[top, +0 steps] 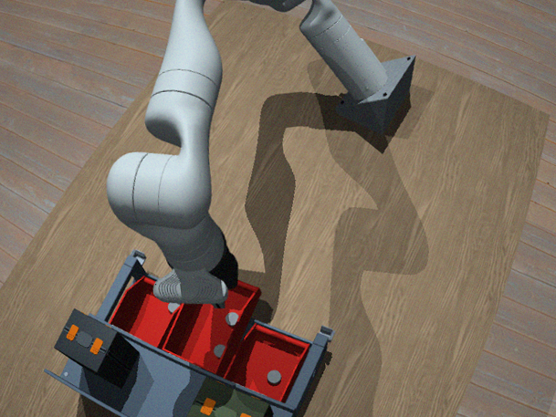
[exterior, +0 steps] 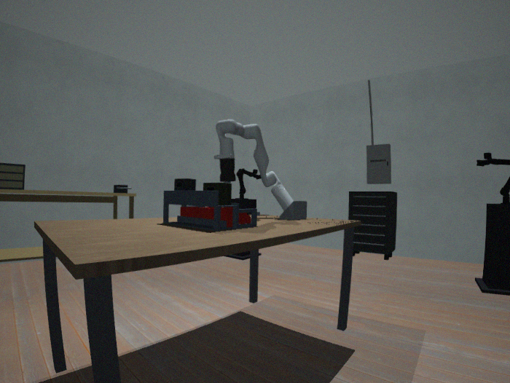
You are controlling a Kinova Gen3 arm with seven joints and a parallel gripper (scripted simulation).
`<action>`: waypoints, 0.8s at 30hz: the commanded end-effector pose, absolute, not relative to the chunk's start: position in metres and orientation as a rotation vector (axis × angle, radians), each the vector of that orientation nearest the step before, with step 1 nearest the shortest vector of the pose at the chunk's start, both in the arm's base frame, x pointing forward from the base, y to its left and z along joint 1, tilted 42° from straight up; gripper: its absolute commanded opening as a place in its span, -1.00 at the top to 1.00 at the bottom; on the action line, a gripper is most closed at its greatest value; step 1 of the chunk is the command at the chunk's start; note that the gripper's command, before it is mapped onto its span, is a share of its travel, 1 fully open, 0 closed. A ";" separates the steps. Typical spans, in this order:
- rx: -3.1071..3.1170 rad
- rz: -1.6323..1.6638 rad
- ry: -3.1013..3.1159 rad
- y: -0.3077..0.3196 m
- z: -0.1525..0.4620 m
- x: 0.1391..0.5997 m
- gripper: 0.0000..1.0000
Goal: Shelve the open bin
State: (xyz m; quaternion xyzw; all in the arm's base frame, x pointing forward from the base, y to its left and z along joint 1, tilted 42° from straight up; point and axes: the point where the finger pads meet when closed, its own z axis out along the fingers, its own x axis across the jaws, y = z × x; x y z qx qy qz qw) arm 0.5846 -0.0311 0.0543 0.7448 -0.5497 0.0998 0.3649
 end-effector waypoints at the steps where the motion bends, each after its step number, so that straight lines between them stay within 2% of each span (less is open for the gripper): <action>1: 1.955 0.249 -1.383 -0.029 0.062 0.582 1.00; 24: 2.347 -0.060 -0.448 -0.044 0.072 0.508 1.00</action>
